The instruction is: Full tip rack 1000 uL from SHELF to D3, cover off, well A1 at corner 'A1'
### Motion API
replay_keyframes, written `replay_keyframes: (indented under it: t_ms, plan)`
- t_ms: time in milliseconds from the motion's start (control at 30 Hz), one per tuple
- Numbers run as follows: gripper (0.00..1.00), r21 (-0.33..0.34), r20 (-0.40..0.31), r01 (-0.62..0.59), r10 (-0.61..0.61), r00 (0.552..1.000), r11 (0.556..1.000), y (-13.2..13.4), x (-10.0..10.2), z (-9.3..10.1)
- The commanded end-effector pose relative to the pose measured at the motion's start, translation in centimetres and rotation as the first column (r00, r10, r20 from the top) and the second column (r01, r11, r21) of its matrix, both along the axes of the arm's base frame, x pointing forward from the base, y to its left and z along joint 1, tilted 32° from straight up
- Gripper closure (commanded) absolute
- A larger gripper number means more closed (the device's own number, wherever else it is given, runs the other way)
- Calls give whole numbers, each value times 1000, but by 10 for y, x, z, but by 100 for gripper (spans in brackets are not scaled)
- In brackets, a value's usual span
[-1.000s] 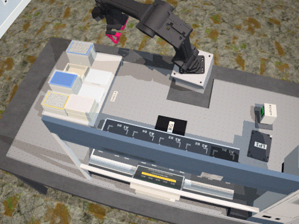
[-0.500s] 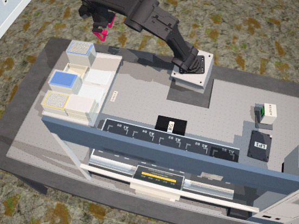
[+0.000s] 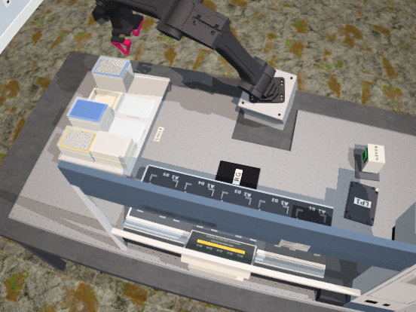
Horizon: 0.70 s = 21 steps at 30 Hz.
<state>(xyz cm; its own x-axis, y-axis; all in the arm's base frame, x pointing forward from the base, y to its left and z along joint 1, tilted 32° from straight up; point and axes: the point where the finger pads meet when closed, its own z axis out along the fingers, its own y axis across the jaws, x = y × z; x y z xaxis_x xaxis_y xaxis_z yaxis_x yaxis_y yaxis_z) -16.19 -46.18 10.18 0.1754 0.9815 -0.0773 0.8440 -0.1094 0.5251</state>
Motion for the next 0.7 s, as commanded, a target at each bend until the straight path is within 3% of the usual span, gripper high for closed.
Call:
replay_keyframes:
  t_ms: [0,667]
  plan:
    - [0,-35,-18,7,-7,1000,999,-34,-6,21]
    - [0,-36,-17,7,-7,1000,999,-120,-21,29]
